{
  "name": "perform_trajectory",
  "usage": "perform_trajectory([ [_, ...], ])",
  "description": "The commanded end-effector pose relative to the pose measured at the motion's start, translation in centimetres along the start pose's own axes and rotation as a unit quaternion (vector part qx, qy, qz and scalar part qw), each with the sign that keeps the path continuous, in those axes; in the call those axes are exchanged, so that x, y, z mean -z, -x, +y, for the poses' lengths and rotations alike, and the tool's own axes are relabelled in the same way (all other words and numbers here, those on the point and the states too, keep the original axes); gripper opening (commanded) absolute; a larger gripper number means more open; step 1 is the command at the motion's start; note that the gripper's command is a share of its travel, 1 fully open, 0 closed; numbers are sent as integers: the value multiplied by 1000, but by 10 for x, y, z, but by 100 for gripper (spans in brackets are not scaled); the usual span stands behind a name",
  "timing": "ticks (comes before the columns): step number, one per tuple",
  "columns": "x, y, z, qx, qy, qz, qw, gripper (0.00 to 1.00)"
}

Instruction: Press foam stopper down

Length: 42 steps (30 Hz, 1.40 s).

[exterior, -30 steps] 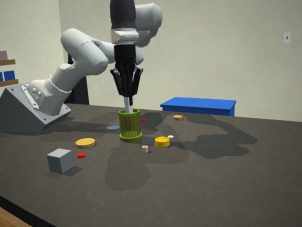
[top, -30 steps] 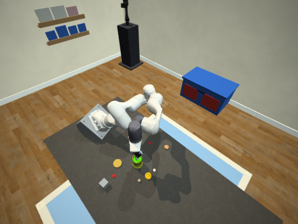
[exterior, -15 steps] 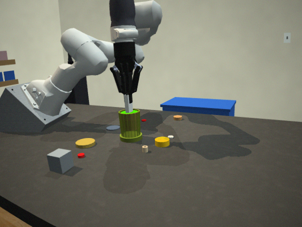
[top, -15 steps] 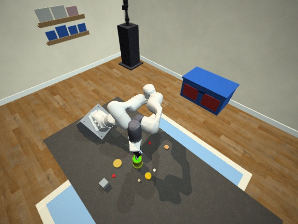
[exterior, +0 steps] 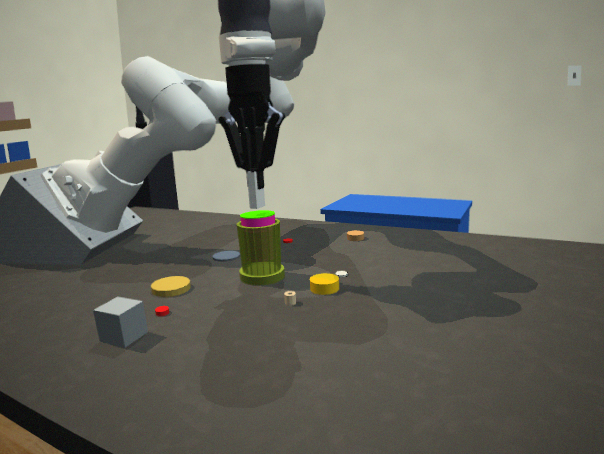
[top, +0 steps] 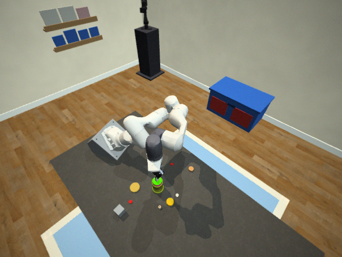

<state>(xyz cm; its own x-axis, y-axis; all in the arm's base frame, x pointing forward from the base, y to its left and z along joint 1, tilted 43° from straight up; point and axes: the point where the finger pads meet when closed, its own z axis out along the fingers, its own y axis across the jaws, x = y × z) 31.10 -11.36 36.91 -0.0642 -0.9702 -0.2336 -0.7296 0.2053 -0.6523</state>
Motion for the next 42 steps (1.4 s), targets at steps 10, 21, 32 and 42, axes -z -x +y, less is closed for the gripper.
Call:
perform_trajectory([
  [10,20,-1,0,3,4,-2,1000,0],
  [21,21,-1,0,3,4,-2,1000,0],
  [32,21,-1,0,3,4,-2,1000,0],
  [42,19,-1,0,3,4,-2,1000,0],
])
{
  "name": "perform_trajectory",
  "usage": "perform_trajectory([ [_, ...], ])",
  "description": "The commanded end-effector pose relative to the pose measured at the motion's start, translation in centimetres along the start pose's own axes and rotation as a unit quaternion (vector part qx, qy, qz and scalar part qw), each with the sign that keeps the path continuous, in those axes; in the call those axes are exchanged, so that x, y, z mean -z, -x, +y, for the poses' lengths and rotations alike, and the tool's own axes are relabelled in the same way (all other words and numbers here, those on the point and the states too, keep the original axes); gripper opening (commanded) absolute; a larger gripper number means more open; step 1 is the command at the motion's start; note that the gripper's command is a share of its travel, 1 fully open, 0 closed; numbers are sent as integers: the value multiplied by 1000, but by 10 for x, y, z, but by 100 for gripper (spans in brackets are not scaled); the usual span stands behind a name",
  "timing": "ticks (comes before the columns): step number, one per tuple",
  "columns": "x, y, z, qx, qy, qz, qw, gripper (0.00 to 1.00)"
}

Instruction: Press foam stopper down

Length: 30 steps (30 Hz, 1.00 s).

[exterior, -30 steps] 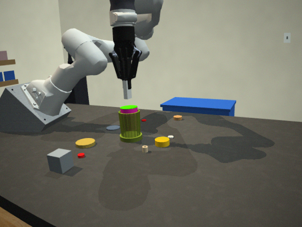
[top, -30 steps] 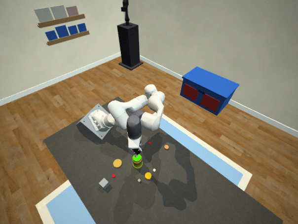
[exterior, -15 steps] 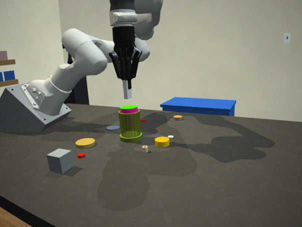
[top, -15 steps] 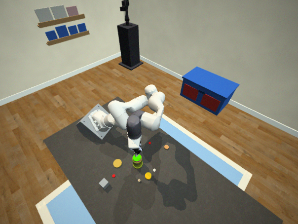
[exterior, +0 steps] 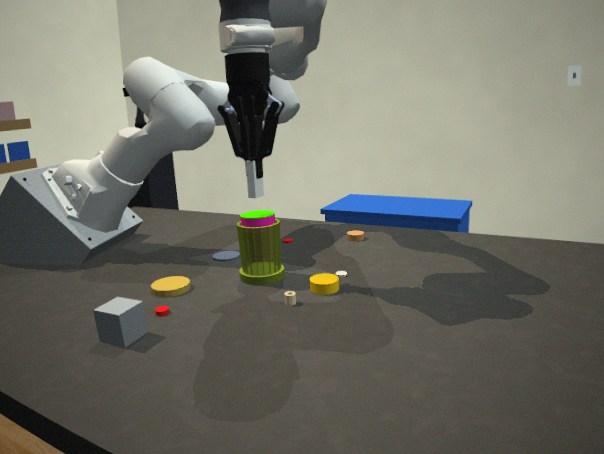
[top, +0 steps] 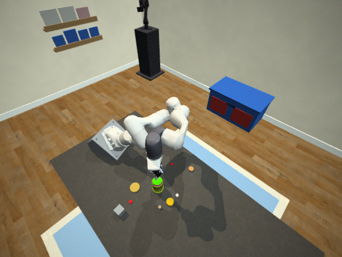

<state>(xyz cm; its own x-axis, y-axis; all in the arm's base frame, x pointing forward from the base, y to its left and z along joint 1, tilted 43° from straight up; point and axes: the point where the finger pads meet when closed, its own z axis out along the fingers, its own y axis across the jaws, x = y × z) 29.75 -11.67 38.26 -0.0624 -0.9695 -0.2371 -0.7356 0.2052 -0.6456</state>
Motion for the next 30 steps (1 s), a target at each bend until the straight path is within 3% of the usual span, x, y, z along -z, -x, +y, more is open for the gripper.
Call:
perform_trajectory([
  [1,-1,0,0,4,0,0,1000,0],
  [15,-27,0,0,4,0,0,1000,0],
  [30,-29,0,0,4,0,0,1000,0],
])
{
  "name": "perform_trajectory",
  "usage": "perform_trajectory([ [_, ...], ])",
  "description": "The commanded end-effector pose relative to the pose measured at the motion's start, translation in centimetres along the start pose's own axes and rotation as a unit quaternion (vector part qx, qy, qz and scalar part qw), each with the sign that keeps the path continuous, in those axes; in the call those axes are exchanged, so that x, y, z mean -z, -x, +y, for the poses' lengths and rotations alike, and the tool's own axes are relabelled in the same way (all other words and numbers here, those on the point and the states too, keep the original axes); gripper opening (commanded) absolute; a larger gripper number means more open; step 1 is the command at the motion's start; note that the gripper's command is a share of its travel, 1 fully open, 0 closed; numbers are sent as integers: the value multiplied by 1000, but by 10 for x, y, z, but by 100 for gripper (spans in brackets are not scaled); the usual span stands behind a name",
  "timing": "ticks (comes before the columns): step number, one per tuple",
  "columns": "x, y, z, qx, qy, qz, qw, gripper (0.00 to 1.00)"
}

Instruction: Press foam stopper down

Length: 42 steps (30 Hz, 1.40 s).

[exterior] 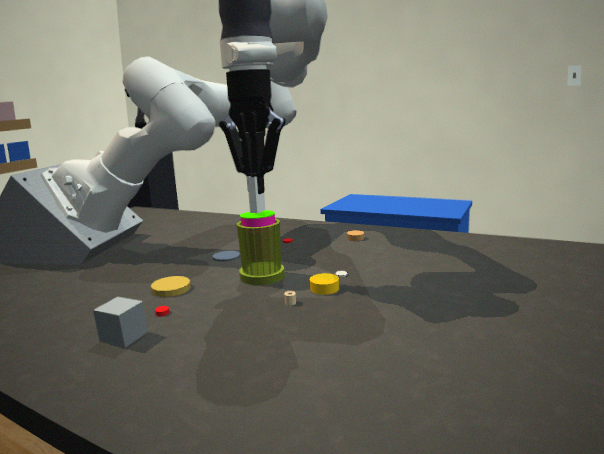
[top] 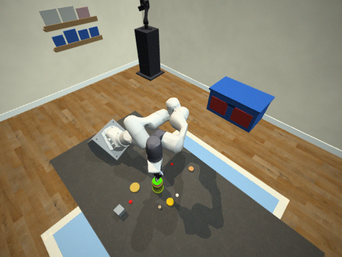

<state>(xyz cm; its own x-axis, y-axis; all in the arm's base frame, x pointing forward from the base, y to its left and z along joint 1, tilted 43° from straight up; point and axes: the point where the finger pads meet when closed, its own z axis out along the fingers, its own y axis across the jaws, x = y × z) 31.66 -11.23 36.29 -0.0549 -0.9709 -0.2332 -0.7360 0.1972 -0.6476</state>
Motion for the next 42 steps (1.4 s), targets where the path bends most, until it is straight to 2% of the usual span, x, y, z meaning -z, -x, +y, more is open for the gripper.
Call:
perform_trajectory([
  [1,-1,-1,0,0,0,1,1000,0],
  [42,-12,1,2,0,0,1,1000,0],
])
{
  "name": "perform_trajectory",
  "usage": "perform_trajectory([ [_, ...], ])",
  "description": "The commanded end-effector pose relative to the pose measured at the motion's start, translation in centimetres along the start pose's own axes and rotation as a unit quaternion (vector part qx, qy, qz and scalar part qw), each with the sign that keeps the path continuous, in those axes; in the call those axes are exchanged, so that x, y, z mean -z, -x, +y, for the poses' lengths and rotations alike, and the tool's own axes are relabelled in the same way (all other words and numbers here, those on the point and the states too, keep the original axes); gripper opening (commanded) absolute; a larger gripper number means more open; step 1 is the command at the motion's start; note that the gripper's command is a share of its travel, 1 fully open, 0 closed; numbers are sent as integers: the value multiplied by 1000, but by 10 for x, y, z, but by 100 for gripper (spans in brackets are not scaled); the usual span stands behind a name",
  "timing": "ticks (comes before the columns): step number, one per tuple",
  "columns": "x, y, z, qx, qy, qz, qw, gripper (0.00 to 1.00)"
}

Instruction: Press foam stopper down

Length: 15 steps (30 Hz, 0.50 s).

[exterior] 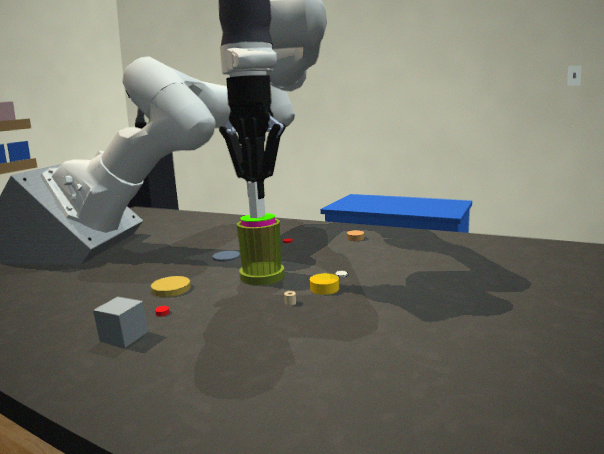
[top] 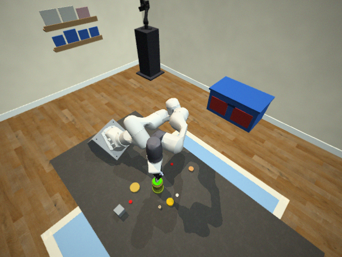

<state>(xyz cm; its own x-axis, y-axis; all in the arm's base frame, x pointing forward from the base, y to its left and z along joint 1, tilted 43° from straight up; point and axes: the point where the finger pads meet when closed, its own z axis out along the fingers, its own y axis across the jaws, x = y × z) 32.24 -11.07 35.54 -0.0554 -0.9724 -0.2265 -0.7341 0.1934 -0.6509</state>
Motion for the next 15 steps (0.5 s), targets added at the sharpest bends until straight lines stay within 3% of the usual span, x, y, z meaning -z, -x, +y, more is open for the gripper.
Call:
perform_trajectory([
  [1,-3,1,1,-3,1,-2,1000,0],
  [15,-11,2,3,-3,1,-2,1000,0],
])
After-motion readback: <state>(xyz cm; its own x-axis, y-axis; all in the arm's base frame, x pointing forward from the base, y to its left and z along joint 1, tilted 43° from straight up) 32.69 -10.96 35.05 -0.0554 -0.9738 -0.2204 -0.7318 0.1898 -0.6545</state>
